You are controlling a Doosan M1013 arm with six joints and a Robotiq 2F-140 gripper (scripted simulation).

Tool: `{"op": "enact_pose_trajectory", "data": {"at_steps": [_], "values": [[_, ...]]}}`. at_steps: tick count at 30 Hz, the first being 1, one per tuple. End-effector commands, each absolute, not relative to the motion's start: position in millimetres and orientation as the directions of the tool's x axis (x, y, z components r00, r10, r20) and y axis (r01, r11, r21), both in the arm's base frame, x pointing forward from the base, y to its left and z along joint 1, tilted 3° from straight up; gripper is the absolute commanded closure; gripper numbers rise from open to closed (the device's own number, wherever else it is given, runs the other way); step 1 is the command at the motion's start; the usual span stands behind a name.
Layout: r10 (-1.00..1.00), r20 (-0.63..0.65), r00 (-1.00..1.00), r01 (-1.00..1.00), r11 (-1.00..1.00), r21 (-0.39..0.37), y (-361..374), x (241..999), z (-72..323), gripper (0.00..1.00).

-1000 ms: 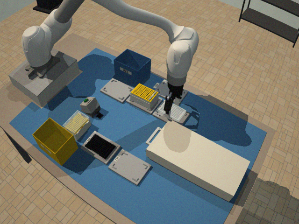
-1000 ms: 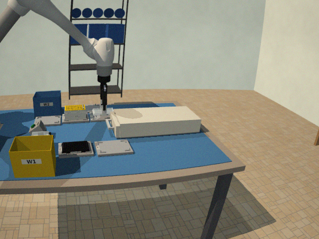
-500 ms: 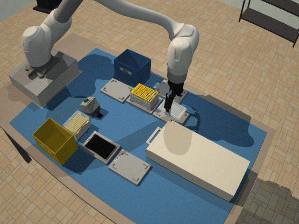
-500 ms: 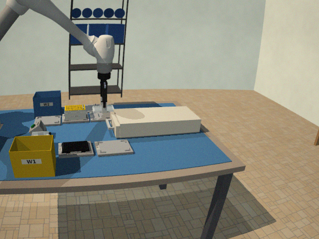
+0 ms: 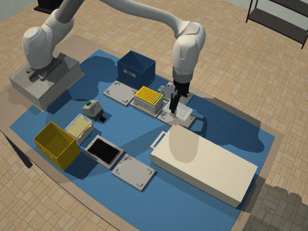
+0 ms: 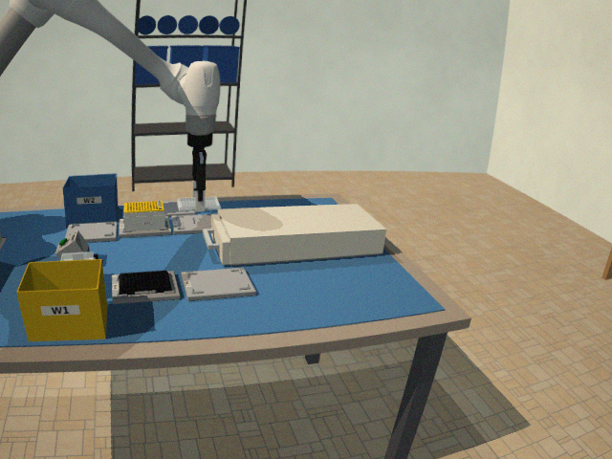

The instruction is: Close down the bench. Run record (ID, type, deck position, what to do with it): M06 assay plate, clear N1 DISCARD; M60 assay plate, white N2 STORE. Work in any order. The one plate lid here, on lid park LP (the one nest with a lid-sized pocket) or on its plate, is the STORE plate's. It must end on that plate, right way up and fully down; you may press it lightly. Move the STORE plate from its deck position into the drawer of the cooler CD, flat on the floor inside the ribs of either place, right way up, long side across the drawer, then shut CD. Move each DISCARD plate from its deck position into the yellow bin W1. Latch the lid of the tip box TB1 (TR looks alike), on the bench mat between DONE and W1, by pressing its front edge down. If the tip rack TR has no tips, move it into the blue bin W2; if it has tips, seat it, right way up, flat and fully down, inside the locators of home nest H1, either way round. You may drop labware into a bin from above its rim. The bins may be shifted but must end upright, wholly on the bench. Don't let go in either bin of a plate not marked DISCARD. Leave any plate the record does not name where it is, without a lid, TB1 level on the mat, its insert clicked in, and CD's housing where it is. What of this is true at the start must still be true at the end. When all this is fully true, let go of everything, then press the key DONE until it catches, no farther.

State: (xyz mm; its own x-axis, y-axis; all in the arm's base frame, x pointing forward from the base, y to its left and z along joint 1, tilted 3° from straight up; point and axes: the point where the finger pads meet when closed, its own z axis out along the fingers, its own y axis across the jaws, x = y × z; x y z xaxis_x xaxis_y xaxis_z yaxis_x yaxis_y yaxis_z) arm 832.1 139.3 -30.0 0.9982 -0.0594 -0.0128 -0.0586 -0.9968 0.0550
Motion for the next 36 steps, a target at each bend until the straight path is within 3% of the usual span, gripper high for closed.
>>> {"op": "enact_pose_trajectory", "data": {"at_steps": [1,36], "values": [[-0.059,-0.013,0.998,-0.059,-0.997,0.055,139.5,832.1,-27.0,1.0],[-0.059,-0.013,0.998,-0.059,-0.997,0.055,141.7,832.8,14.3,1.0]]}}
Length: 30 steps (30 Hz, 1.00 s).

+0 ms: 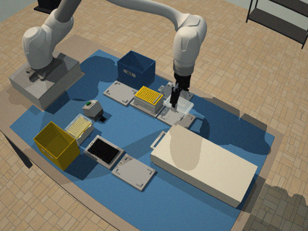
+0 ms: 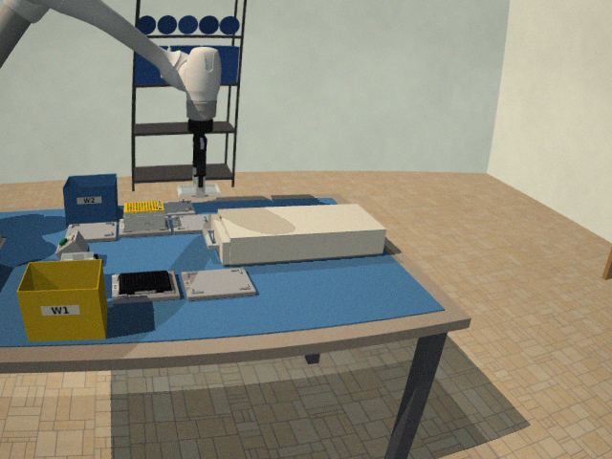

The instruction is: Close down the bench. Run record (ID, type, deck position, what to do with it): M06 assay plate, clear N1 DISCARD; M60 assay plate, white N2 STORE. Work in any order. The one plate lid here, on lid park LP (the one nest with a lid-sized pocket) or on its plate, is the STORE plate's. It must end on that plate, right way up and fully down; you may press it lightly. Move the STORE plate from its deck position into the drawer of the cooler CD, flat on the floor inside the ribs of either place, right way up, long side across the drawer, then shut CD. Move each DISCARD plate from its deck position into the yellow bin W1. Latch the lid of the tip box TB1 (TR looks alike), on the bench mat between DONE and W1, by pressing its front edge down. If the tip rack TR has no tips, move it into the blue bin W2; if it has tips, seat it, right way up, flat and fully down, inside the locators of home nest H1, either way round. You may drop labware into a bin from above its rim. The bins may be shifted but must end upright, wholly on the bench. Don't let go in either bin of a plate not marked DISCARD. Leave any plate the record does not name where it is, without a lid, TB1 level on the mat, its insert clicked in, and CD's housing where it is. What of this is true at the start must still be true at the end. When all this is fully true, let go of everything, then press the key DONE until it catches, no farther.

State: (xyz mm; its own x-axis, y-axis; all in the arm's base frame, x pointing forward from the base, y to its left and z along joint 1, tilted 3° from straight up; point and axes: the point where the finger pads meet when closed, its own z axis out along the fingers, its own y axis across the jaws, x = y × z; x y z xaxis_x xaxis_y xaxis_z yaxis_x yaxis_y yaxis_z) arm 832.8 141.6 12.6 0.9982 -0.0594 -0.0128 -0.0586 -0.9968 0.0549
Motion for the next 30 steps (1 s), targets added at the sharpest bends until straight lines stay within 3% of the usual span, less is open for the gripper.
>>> {"op": "enact_pose_trajectory", "data": {"at_steps": [1,30], "values": [[-0.059,-0.013,0.998,-0.059,-0.997,0.055,141.8,832.8,15.6,1.0],[-0.059,-0.013,0.998,-0.059,-0.997,0.055,143.4,833.3,44.9,1.0]]}}
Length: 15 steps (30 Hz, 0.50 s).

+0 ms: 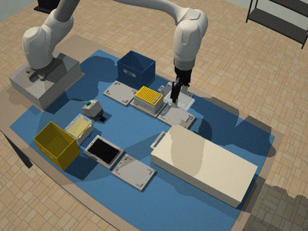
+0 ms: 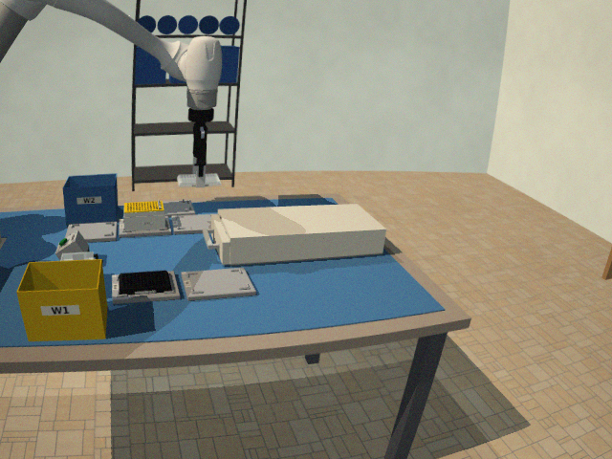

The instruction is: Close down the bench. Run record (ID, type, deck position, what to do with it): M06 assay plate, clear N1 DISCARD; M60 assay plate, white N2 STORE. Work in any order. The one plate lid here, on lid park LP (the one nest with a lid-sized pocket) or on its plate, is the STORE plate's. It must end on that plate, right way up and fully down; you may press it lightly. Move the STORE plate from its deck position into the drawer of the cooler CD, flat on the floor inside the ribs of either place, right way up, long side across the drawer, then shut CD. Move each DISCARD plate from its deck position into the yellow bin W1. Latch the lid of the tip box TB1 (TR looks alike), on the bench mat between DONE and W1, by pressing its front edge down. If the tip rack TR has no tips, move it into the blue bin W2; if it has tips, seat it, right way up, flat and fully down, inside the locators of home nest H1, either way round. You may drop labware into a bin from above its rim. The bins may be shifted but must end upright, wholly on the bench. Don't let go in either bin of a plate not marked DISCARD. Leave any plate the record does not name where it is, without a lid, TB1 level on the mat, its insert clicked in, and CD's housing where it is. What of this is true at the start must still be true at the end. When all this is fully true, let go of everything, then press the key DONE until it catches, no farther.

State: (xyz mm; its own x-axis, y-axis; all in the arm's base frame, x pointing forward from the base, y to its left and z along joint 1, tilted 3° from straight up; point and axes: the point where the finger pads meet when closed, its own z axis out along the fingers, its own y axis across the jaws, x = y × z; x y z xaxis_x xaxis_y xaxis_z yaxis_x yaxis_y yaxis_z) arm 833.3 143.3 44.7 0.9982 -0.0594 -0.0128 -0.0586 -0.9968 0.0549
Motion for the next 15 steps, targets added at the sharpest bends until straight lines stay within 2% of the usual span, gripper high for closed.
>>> {"op": "enact_pose_trajectory", "data": {"at_steps": [1,15], "values": [[-0.059,-0.013,0.998,-0.059,-0.997,0.055,143.4,833.3,44.9,1.0],[-0.061,-0.013,0.998,-0.06,-0.997,0.055,122.5,816.7,46.3,1.0]]}}
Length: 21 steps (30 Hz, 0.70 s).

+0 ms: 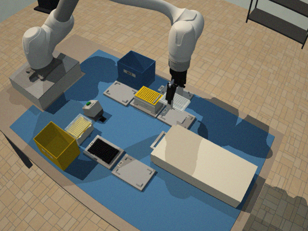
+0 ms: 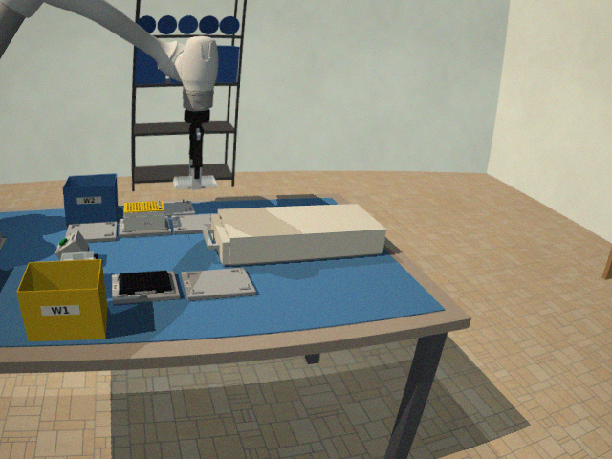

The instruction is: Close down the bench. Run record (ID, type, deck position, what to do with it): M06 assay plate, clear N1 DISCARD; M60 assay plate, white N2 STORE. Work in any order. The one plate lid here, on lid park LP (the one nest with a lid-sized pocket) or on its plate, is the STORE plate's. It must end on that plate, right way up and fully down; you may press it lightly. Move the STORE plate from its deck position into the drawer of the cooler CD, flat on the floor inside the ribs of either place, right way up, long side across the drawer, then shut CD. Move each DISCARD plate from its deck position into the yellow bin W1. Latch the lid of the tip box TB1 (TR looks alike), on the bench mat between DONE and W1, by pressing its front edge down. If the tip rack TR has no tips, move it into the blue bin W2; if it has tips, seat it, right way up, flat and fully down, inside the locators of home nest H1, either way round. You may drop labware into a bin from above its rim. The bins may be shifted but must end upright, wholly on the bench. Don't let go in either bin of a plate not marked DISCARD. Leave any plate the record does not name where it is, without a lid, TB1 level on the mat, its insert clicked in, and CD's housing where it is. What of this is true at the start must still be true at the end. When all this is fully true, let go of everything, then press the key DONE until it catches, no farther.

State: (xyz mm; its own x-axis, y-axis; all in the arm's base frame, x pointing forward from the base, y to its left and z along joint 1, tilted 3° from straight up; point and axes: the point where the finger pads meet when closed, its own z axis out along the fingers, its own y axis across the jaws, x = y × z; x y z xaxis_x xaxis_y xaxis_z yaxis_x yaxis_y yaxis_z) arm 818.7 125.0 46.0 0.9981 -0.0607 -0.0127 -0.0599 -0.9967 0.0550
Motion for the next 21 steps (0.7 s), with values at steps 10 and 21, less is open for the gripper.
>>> {"op": "enact_pose_trajectory", "data": {"at_steps": [10,21], "values": [[-0.061,-0.013,0.998,-0.06,-0.997,0.055,101.6,800.2,47.7,1.0],[-0.061,-0.013,0.998,-0.06,-0.997,0.055,82.9,785.3,48.9,1.0]]}}
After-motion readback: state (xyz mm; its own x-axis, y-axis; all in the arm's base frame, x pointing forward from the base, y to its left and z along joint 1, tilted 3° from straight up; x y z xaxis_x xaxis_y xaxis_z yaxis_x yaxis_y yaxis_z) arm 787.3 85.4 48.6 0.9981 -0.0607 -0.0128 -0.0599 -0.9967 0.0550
